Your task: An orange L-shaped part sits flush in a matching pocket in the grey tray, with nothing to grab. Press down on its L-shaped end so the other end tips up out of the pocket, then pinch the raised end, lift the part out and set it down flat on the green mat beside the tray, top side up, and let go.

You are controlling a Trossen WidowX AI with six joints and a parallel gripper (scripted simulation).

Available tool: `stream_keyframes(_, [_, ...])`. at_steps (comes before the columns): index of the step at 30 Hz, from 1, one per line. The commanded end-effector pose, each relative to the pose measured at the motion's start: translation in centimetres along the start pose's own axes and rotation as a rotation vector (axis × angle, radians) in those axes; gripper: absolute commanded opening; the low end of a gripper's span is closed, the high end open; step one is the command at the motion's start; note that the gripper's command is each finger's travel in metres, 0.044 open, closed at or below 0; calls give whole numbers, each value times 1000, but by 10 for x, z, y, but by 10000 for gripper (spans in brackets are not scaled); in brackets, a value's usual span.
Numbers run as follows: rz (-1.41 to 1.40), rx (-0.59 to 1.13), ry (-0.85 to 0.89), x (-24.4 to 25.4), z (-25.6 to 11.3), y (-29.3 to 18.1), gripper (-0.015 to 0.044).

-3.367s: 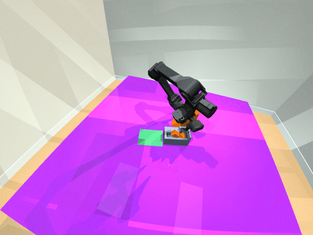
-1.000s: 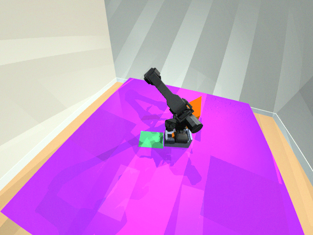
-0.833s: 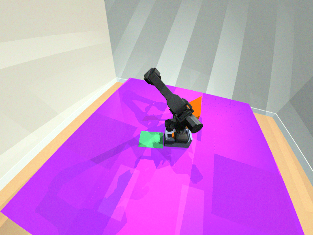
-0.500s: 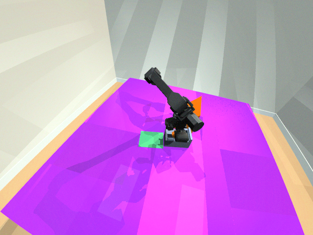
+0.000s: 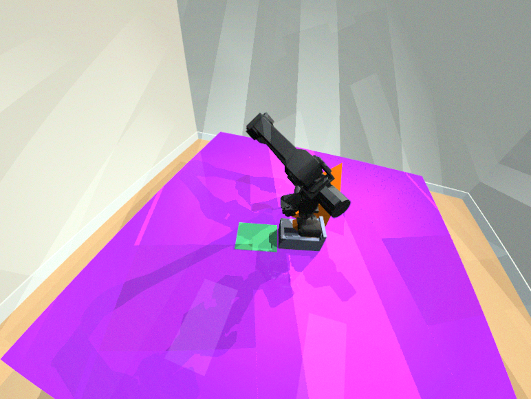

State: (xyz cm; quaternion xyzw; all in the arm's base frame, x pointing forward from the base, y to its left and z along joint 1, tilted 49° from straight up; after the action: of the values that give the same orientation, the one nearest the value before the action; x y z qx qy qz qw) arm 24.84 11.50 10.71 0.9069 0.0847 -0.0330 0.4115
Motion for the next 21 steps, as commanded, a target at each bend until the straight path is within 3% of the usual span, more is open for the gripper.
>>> stream_keyframes(1, [4,8,2,0,-8,-1,0])
stream_keyframes(21, [3,9,1,0,-39,-1,0])
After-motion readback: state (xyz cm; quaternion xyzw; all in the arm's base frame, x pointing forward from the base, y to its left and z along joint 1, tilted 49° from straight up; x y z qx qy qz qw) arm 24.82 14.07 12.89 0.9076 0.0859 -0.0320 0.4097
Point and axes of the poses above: the point midway between the two fingers, 35 mm back from their tips, its own z axis out along the fingers, its own x axis across the jaws, y = z × x, the point moved 8 cm from there along -z, back along the fingers, and after that the axes turned 5 degrees about z, right-handed, at the moved point
